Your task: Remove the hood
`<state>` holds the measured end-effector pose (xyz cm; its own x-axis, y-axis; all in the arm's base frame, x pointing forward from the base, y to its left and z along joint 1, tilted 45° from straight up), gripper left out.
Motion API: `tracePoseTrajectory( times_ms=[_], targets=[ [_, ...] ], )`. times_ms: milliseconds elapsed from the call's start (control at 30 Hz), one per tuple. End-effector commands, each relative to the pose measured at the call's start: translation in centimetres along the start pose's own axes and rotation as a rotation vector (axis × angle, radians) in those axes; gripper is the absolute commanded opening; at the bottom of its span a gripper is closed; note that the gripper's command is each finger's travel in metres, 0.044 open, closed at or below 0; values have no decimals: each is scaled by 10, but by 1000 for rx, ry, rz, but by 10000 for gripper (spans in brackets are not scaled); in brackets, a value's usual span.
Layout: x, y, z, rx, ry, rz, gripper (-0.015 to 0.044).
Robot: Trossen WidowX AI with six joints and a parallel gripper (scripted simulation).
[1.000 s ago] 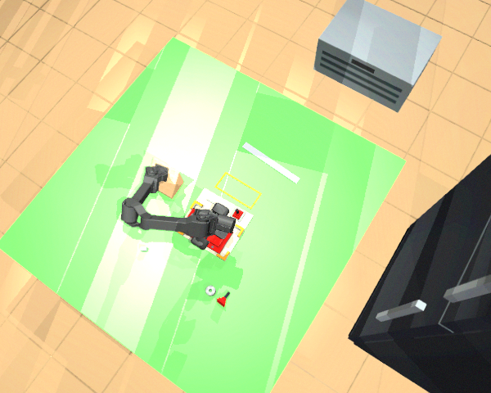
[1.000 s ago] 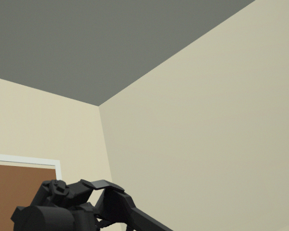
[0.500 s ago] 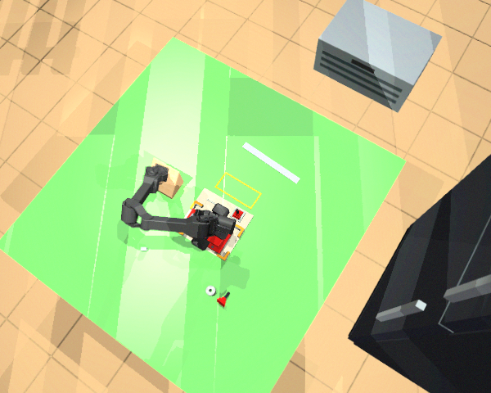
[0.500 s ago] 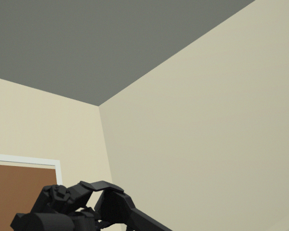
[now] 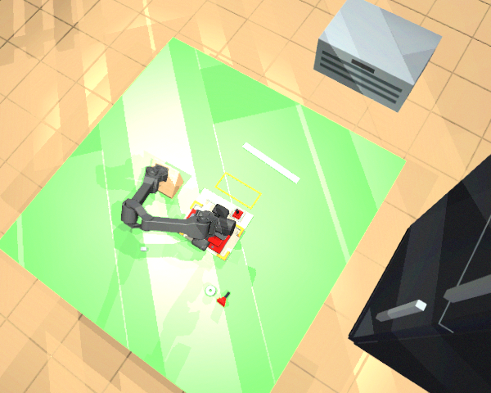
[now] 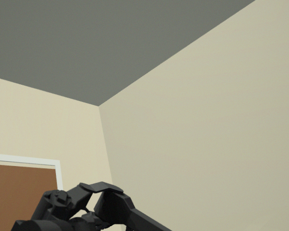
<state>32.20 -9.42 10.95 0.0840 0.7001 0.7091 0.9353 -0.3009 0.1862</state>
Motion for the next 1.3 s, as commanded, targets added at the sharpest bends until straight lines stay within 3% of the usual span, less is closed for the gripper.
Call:
tracePoseTrajectory(
  times_ms=[0,1267],
  targets=[
    [-3,-2,0,7,-5,1,440],
    [-21,-2,-1,7,-6,1,440]
  ],
)
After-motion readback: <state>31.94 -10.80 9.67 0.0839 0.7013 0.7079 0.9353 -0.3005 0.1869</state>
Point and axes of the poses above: the point midway between the two fingers, 35 mm back from their tips, its own x axis back along the fingers, its own z axis across the jaws, y = z × x, the point moved 2 cm from there along x, back along the fingers, and after that the axes turned 13 degrees about -x, right-handed, at the moved point
